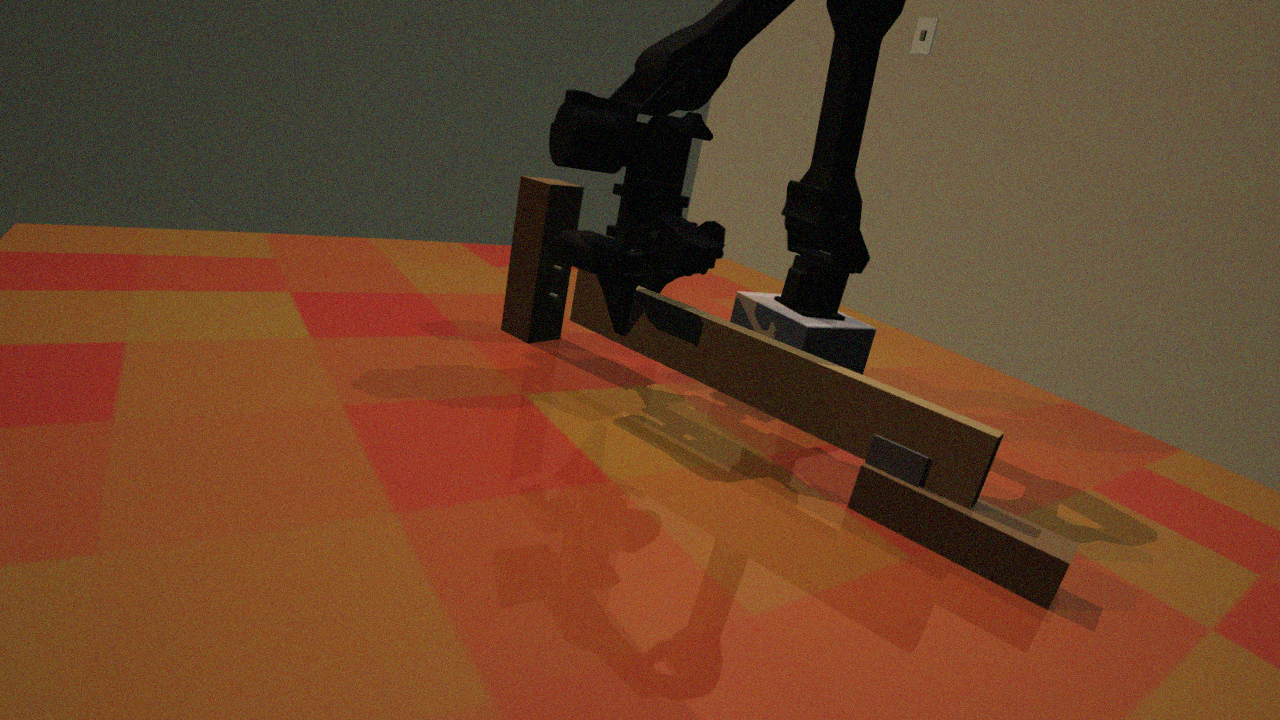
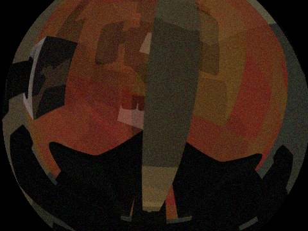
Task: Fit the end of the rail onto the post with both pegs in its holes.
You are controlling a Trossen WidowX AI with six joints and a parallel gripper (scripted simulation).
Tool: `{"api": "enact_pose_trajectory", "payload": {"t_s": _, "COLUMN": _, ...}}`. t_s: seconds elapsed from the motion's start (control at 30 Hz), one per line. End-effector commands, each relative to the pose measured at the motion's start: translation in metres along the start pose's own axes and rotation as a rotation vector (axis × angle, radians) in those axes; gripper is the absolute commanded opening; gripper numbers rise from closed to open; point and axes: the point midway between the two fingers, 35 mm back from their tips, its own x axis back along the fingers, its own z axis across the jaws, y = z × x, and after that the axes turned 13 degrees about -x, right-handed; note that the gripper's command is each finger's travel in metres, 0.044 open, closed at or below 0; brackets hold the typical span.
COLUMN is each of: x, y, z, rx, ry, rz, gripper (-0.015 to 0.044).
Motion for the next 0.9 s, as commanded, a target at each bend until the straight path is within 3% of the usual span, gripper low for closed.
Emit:
{"api": "enact_pose_trajectory", "payload": {"t_s": 0.0, "x": 0.0004, "y": -0.0020, "z": -0.0005, "rx": 0.000, "ry": -0.001, "rz": 0.001, "gripper": 0.0000}}
{"api": "enact_pose_trajectory", "payload": {"t_s": 0.87, "x": 0.0004, "y": -0.0101, "z": -0.0022, "rx": 0.000, "ry": -0.001, "rz": 0.001, "gripper": 0.0000}}
